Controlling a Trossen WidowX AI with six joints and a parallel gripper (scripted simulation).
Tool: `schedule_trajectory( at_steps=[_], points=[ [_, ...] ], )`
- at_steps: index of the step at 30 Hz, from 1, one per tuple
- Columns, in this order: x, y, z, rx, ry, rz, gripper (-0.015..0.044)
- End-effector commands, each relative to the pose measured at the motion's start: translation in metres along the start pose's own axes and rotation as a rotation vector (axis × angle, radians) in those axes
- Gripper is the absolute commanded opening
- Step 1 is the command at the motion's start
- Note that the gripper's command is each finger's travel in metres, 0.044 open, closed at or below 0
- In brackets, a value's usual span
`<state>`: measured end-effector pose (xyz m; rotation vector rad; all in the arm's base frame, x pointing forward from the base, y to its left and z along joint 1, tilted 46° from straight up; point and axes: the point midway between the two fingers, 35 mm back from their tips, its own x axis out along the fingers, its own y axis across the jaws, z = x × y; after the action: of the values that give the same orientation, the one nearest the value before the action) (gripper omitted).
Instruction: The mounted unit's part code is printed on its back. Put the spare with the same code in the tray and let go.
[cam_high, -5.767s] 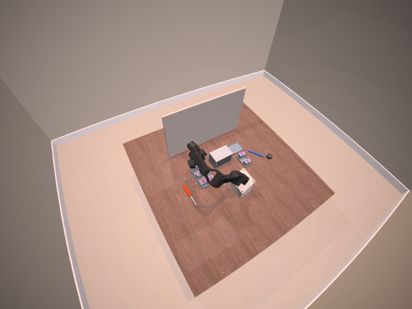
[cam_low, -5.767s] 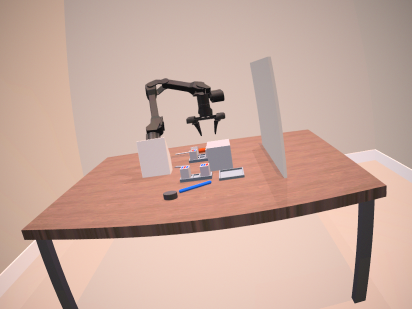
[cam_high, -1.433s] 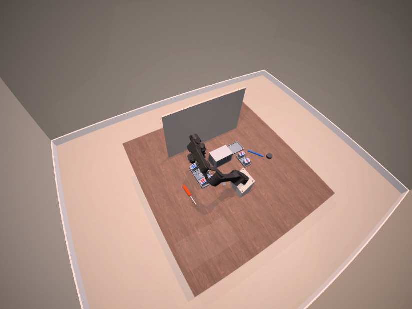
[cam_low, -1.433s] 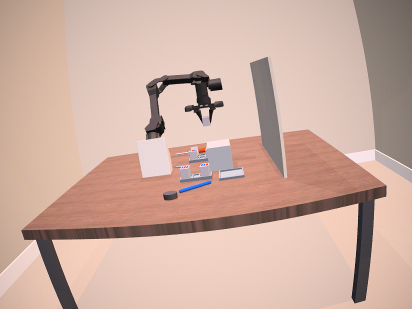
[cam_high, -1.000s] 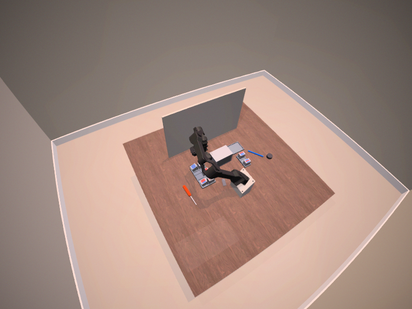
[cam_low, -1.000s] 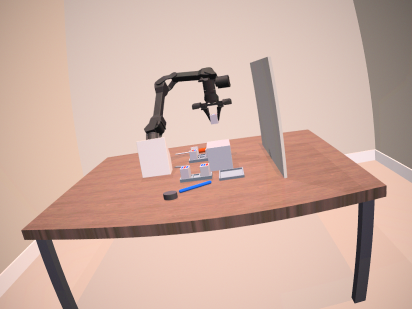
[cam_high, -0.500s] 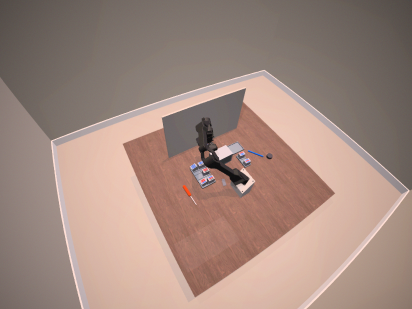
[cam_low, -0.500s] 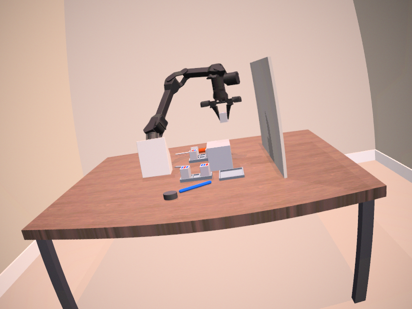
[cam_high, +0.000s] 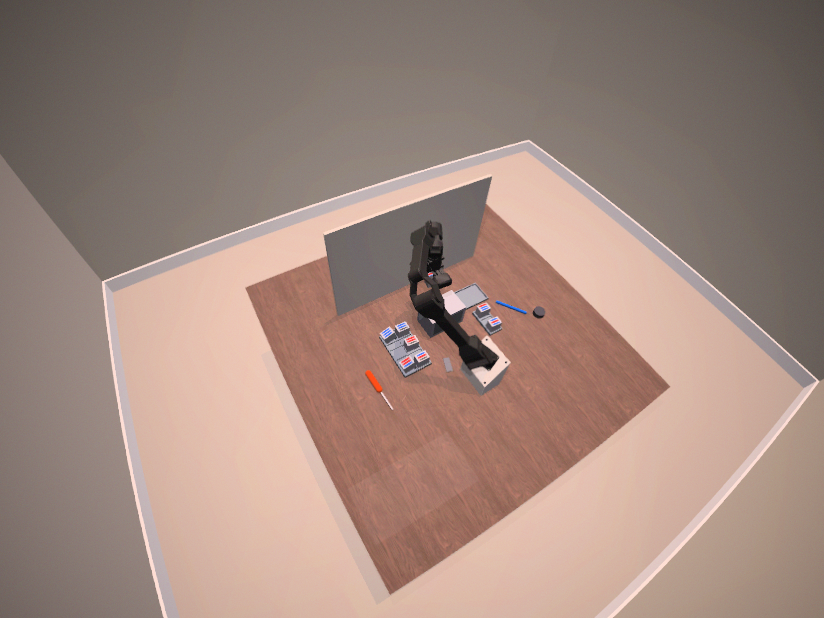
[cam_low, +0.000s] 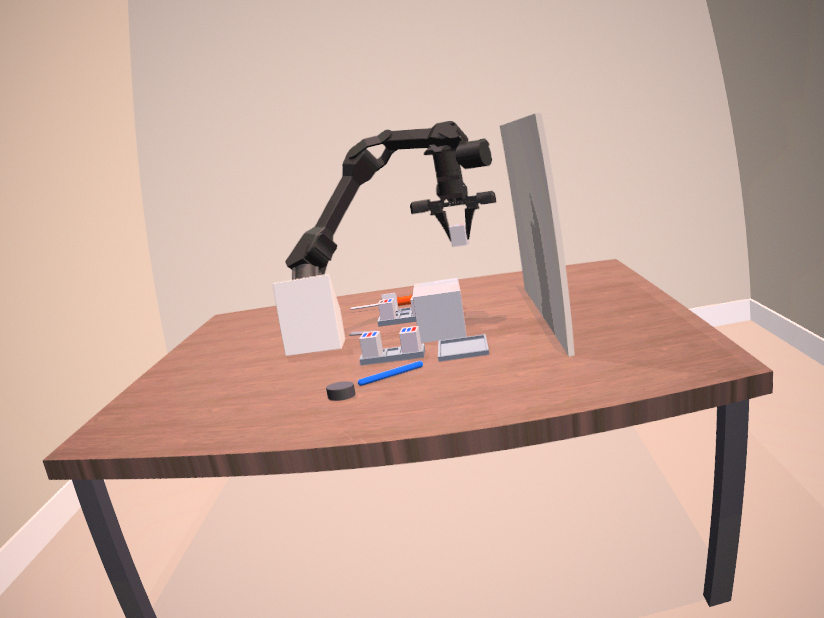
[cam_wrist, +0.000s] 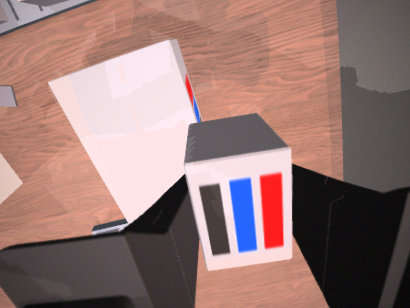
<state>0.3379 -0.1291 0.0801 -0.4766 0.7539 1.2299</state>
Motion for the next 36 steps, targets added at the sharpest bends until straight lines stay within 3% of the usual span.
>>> schedule_trajectory(
  at_steps=[1, 28, 36],
  points=[
    [0.001, -0.006, -0.025, -0.006, 0.003, 0.001, 0.0],
    [0.027, -0.001, -0.194, -0.032, -0.039, 0.012, 0.0],
    [0.031, 0.002, -0.203, -0.034, -0.043, 0.012, 0.0]
  ],
)
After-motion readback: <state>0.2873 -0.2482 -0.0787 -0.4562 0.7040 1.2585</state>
